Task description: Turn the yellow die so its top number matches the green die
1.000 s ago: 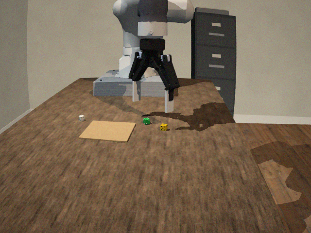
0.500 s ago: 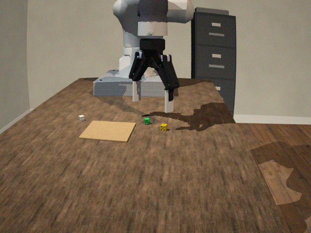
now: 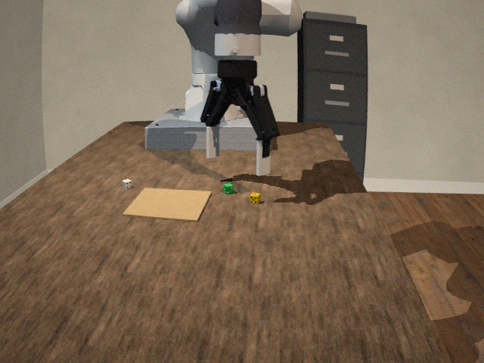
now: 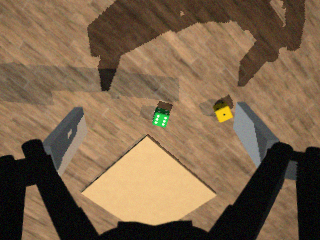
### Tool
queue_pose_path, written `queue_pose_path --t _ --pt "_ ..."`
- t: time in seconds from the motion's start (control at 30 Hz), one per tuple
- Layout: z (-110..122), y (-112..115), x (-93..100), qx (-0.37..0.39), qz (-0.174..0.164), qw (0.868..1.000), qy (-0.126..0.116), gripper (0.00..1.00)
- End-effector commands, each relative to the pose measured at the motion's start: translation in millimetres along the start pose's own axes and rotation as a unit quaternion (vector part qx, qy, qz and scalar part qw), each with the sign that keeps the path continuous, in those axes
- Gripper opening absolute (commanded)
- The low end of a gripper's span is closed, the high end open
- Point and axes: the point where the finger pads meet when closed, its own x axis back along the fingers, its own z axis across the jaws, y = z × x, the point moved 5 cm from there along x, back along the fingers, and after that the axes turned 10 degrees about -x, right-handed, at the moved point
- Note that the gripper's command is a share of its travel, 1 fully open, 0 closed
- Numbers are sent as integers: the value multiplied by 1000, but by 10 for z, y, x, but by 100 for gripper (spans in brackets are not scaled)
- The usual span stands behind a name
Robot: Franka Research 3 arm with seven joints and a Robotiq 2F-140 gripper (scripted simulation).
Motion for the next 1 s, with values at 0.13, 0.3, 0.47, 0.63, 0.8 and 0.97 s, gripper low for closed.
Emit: queue_pose_path --t 0.13,0.3,0.47,0.63,0.8,0.97 --pt "159 -43 -1 -3 1 1000 0 100" --pt "410 -105 -1 -3 1 1000 0 100" --pt "597 -151 -1 -3 1 1000 0 100" --pt "679 -171 -1 -3 1 1000 0 100" --pt "684 -172 -1 -3 1 1000 0 100" --pt "684 -172 -1 -3 1 1000 0 100"
